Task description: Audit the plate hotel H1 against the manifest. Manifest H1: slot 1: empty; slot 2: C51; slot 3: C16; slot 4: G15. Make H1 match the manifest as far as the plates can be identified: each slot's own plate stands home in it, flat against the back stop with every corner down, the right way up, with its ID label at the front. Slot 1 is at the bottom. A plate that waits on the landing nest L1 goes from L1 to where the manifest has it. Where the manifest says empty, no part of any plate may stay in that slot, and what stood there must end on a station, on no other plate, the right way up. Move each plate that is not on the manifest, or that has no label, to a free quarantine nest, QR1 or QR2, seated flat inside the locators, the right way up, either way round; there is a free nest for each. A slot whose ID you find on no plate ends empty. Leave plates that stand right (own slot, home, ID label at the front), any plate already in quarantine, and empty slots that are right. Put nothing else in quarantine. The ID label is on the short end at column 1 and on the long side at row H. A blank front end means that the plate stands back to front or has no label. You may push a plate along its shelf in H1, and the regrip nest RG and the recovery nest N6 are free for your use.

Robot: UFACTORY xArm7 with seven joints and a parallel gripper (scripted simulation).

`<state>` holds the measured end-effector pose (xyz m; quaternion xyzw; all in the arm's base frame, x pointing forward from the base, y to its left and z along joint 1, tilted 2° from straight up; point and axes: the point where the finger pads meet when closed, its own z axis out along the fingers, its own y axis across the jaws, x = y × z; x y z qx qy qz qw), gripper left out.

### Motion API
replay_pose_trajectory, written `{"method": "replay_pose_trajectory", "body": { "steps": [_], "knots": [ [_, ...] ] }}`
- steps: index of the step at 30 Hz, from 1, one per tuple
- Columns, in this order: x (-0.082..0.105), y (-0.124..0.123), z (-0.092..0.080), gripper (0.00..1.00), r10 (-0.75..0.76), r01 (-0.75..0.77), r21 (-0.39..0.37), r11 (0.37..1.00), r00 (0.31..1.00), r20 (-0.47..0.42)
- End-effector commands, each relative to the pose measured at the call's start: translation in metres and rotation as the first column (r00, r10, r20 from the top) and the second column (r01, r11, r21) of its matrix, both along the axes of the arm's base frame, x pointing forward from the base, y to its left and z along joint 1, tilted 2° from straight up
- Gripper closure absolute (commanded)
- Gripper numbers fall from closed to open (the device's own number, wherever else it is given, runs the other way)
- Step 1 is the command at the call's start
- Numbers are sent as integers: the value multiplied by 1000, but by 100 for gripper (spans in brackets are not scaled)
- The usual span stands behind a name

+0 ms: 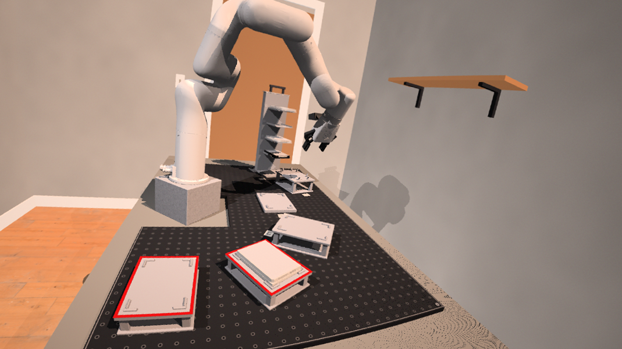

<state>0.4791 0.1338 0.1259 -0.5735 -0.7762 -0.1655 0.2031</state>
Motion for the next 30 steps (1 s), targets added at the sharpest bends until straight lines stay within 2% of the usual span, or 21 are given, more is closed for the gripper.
{"method": "replay_pose_trajectory", "body": {
  "steps": [1, 16, 18, 30],
  "knots": [
    [1, 0, 1, 0, 2, -2, 32, 999, 1000, -6],
    [1, 0, 1, 0, 19, 2, 268, 963, 997, -76],
    [1, 0, 1, 0, 19, 2, 268, 963, 997, -76],
    [1, 0, 1, 0, 44, 18, 446, 895, 991, -128]
  ]
}}
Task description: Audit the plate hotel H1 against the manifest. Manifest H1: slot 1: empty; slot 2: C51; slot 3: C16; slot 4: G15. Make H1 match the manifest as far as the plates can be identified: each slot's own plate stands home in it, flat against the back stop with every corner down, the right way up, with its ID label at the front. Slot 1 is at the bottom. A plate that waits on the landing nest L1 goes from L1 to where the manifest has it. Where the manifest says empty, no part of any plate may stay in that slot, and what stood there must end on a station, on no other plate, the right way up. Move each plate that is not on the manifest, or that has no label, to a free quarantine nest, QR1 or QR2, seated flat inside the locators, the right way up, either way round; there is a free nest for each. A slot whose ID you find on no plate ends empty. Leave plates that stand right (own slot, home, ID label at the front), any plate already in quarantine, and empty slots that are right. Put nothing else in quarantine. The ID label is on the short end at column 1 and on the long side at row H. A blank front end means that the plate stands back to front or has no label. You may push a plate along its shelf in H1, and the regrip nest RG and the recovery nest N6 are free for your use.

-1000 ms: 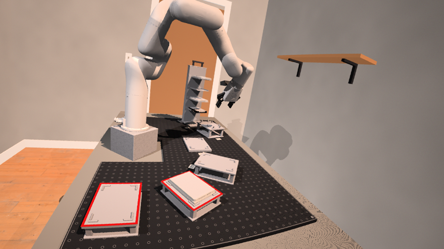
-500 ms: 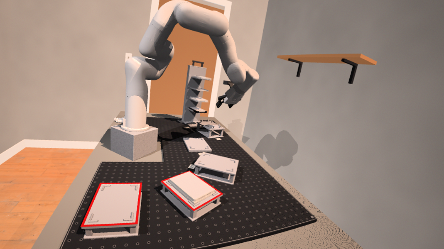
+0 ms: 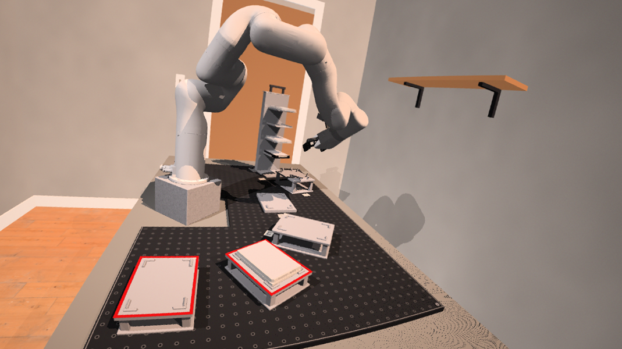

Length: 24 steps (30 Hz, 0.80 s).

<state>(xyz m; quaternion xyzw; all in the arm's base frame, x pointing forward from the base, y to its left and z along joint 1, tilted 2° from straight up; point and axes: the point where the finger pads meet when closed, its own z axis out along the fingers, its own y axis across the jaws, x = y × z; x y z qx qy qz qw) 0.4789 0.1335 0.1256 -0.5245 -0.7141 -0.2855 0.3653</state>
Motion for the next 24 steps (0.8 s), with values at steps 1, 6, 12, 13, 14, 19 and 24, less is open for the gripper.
{"method": "replay_pose_trajectory", "body": {
  "steps": [1, 6, 12, 13, 14, 19, 24],
  "knots": [
    [1, 0, 1, 0, 4, -3, 63, 998, 1000, -16],
    [1, 0, 1, 0, 7, -3, 111, 994, 1000, -30],
    [1, 0, 1, 0, 14, -2, 205, 979, 998, -58],
    [1, 0, 1, 0, 15, -1, 221, 975, 998, -63],
    [1, 0, 1, 0, 17, 0, 237, 972, 998, -67],
    [1, 0, 1, 0, 25, 4, 313, 950, 996, -90],
    [1, 0, 1, 0, 31, 8, 358, 934, 994, -103]
  ]
}}
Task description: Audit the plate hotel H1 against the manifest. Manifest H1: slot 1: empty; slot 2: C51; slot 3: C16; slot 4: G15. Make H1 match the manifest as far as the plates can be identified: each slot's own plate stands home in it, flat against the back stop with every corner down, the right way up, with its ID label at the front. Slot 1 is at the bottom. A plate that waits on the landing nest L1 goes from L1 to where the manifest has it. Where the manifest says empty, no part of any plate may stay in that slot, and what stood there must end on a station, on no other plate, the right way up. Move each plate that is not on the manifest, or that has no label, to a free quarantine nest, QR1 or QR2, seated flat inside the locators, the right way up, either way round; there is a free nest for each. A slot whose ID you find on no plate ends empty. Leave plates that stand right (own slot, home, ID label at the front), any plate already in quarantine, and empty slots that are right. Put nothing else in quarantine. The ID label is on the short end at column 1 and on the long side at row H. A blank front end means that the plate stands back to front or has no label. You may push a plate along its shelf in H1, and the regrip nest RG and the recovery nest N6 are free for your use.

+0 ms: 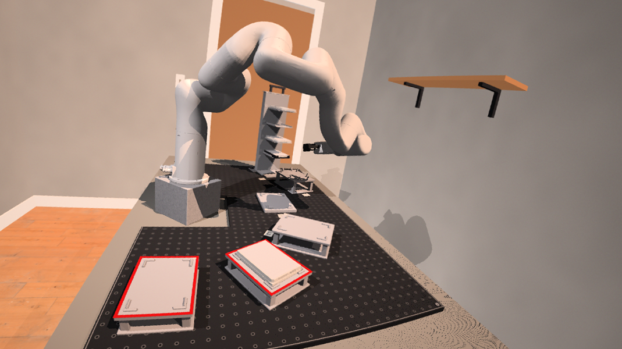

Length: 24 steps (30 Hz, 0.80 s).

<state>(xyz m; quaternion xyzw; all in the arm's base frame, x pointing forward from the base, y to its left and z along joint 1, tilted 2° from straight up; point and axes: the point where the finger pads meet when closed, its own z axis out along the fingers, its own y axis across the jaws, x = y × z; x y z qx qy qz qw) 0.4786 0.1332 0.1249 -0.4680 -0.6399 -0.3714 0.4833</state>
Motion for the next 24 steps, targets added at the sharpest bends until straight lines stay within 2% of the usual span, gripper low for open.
{"method": "replay_pose_trajectory", "body": {
  "steps": [1, 13, 24],
  "knots": [
    [1, 1, 2, 0, 4, -4, 51, 999, 1000, -11],
    [1, 1, 2, 0, 17, -1, 240, 971, 998, -67],
    [1, 1, 2, 0, 19, 0, 260, 966, 997, -72]
  ]
}}
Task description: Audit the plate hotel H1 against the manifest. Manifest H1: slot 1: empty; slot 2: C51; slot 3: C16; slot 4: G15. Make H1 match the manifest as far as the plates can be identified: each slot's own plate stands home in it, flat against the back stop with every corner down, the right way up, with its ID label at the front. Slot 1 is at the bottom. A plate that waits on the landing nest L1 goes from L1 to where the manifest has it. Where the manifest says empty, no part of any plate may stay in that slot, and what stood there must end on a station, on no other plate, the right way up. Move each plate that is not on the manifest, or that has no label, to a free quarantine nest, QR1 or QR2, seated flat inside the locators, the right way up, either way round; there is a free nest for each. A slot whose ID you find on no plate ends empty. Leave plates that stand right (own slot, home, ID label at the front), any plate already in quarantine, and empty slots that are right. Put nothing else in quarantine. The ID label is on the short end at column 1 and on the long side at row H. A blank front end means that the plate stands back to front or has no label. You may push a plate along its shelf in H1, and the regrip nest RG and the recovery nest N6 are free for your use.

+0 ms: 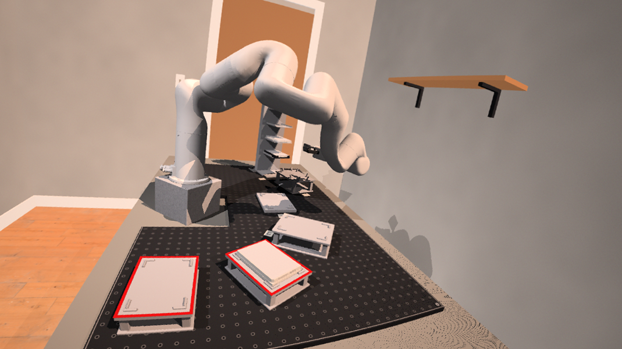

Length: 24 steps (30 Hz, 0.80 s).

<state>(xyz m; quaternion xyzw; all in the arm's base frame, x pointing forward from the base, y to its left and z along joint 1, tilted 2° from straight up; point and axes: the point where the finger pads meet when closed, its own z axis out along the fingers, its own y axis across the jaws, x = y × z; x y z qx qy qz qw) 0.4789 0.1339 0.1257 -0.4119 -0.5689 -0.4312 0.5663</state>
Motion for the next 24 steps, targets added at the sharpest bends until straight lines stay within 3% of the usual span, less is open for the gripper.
{"method": "replay_pose_trajectory", "body": {
  "steps": [1, 24],
  "knots": [
    [1, 0, 1, 0, 0, 0, 1, 1000, 1000, 3],
    [0, -1, 55, 0, 0, 0, 0, 1000, 1000, 3]
  ]
}}
